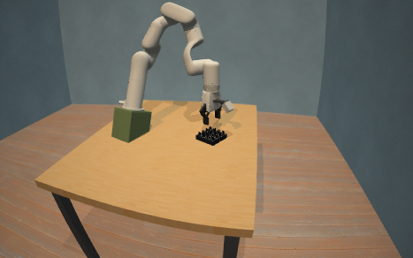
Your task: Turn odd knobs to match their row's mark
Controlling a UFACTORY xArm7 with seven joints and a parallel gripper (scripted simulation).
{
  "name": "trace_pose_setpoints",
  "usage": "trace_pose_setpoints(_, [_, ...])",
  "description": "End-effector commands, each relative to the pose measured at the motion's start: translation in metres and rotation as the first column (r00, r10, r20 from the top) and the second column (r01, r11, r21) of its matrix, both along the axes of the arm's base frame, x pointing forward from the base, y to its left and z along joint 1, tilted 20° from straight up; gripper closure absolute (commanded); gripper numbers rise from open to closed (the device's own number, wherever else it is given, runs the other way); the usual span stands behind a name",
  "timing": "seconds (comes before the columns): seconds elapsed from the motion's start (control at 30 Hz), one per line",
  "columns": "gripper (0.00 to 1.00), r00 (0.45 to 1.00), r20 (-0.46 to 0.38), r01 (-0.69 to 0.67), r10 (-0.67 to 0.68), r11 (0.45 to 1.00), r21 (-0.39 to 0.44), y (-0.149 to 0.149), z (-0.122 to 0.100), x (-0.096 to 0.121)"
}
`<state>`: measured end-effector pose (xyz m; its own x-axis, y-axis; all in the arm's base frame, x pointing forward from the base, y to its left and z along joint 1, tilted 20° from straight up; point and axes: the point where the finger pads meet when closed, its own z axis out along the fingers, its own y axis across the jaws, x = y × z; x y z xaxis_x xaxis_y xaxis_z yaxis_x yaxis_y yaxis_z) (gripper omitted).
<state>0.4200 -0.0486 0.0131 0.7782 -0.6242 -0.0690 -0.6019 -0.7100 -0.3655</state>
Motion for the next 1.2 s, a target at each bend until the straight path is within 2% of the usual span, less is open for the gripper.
trace_pose_setpoints(0.0, [0.00,1.000,0.007,-0.006,0.006,1.000,-0.001,0.000,0.002,0.002])
trace_pose_setpoints(0.13, [0.00,1.000,0.007,-0.006,0.006,1.000,-0.001,0.000,0.002,0.002])
trace_pose_setpoints(0.23, [0.00,1.000,0.006,-0.016,0.016,1.000,-0.021,-0.016,-0.003,-0.008])
trace_pose_setpoints(0.43, [0.00,1.000,0.006,-0.016,0.016,1.000,-0.021,-0.016,-0.003,-0.008])
trace_pose_setpoints(0.53, [0.00,1.000,0.004,-0.023,0.023,0.999,-0.033,-0.026,-0.006,-0.015])
trace_pose_setpoints(1.17, [0.00,1.000,0.003,-0.029,0.029,0.999,-0.043,-0.035,-0.008,-0.021])
